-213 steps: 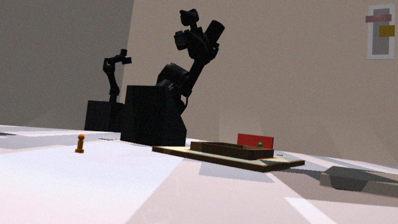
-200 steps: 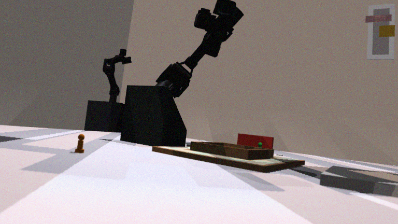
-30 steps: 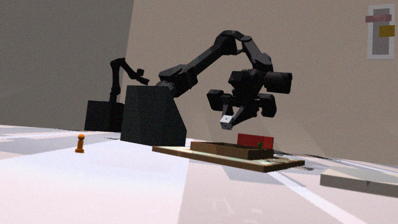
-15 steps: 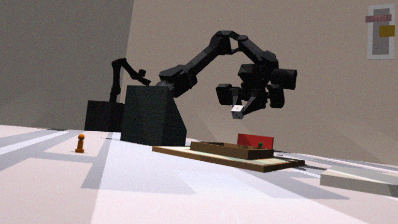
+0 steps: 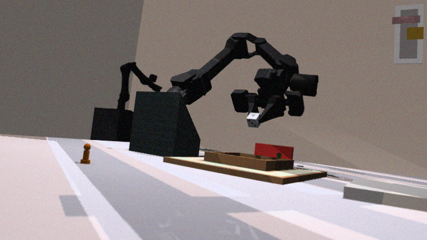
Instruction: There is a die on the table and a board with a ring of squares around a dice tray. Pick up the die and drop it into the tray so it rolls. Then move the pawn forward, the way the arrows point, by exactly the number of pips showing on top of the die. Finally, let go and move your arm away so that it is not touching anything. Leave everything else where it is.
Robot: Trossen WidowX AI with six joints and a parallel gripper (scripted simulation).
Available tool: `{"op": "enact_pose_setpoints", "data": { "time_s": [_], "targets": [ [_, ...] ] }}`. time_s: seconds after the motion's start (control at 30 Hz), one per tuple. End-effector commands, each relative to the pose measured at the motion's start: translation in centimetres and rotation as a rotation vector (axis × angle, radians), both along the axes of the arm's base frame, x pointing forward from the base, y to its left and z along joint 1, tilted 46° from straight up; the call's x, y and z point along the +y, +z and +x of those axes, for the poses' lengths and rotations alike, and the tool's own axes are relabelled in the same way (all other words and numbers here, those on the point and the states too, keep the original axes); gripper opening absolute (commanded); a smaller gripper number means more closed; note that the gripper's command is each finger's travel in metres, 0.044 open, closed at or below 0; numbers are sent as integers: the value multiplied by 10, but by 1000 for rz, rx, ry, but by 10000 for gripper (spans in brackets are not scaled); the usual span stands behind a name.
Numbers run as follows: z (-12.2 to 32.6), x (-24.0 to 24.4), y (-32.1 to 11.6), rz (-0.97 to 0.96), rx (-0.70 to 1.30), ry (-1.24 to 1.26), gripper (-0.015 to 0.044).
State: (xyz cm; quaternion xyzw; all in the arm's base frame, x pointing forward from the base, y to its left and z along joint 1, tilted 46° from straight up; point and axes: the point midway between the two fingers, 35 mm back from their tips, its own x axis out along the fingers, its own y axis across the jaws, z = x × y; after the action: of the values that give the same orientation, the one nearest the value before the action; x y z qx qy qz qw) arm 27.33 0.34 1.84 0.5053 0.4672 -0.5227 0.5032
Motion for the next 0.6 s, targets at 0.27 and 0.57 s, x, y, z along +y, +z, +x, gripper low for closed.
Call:
{"op": "enact_pose_setpoints", "data": {
  "time_s": [0.27,0.57],
  "targets": [
    [0,-2,2,-1,1,0,236],
    [-4,-27,21,59,26,6,440]
  ]
}}
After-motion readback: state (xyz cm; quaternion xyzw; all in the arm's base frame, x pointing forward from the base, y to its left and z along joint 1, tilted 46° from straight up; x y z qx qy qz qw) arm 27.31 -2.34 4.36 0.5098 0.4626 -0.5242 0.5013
